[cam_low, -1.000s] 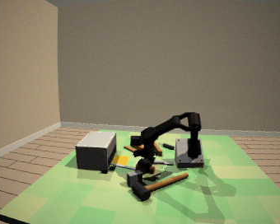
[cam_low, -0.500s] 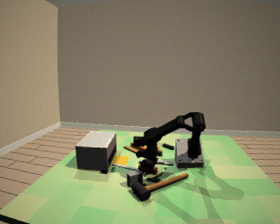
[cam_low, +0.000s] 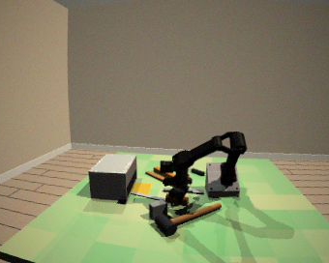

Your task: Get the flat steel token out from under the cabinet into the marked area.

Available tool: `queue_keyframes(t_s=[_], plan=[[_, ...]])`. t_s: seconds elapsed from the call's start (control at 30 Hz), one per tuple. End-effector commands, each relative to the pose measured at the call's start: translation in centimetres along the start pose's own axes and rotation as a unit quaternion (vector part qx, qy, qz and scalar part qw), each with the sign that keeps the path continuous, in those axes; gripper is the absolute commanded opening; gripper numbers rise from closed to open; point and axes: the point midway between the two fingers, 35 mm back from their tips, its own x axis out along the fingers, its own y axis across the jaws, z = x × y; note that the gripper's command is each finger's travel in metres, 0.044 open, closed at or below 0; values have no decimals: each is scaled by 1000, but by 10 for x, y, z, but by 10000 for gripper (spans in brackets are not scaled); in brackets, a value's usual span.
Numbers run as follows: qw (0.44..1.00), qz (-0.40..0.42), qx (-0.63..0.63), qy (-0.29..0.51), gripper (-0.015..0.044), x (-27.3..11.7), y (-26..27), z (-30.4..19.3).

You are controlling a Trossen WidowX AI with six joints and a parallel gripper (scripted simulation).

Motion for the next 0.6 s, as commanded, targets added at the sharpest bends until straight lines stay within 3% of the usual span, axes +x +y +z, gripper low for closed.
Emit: queue_keyframes(t_s=[0.0, 0.57], plan=[[1000, 0, 4, 1, 0, 1, -1, -6], [1000, 0, 4, 1, 0, -2, 8, -12]])
